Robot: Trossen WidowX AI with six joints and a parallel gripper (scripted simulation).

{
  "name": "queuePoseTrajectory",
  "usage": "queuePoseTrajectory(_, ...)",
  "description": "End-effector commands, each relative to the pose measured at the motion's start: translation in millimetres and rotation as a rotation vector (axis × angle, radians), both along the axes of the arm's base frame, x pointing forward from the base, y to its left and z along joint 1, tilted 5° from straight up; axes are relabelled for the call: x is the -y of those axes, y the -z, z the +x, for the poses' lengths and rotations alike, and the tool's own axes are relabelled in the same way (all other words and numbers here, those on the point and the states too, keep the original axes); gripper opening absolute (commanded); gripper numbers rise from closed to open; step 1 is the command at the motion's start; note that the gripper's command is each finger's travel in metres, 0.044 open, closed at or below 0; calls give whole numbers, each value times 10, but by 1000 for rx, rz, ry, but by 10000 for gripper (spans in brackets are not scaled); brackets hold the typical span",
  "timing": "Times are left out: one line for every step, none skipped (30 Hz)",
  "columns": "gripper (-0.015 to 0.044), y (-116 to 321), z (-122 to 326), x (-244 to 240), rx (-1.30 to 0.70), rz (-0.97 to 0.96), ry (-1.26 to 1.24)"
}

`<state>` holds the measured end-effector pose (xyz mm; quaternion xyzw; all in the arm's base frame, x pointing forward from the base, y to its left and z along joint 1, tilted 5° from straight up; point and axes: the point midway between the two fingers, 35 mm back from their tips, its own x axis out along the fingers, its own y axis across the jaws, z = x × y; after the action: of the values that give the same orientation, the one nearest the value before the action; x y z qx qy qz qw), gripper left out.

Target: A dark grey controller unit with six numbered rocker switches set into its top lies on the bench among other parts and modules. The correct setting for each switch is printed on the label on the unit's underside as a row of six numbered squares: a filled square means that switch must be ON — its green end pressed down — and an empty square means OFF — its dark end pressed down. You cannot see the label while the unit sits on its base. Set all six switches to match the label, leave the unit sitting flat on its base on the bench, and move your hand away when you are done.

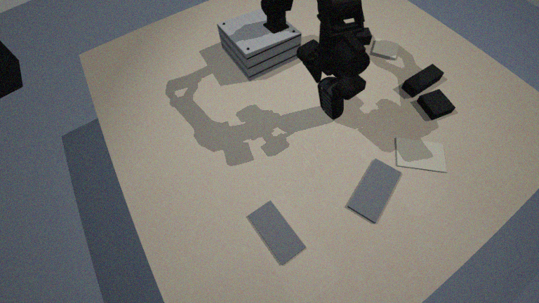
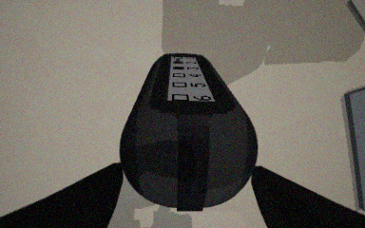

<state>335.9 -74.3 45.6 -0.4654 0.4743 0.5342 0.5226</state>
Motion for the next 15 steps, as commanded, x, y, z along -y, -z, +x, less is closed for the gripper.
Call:
queuePoseTrajectory(335,57,-7,44,-11,-15,-2)
queuePoseTrajectory(335,60,-7,51,-11,-17,-2)
queuePoseTrajectory(335,63,-7,58,-11,-20,-3)
queuePoseTrajectory(335,65,-7,65,-11,-22,-3)
queuePoseTrajectory(335,68,-7,72,-11,-24,-3)
queuePoseTrajectory(335,70,-7,79,-11,-27,-3)
queuePoseTrajectory(335,73,-7,86,-11,-29,-3)
queuePoseTrajectory(335,76,-7,93,-11,-31,-3)
queuePoseTrajectory(335,78,-7,100,-11,-34,-3)
queuePoseTrajectory(335,81,-7,107,-11,-36,-3)
queuePoseTrajectory(335,84,-7,114,-11,-38,-3)
queuePoseTrajectory(335,87,-7,121,-11,-41,-3)
queuePoseTrajectory(335,90,-7,127,-11,-43,-3)
queuePoseTrajectory(335,93,-7,134,-11,-45,-3)
queuePoseTrajectory(335,96,-7,141,-11,-48,-3)
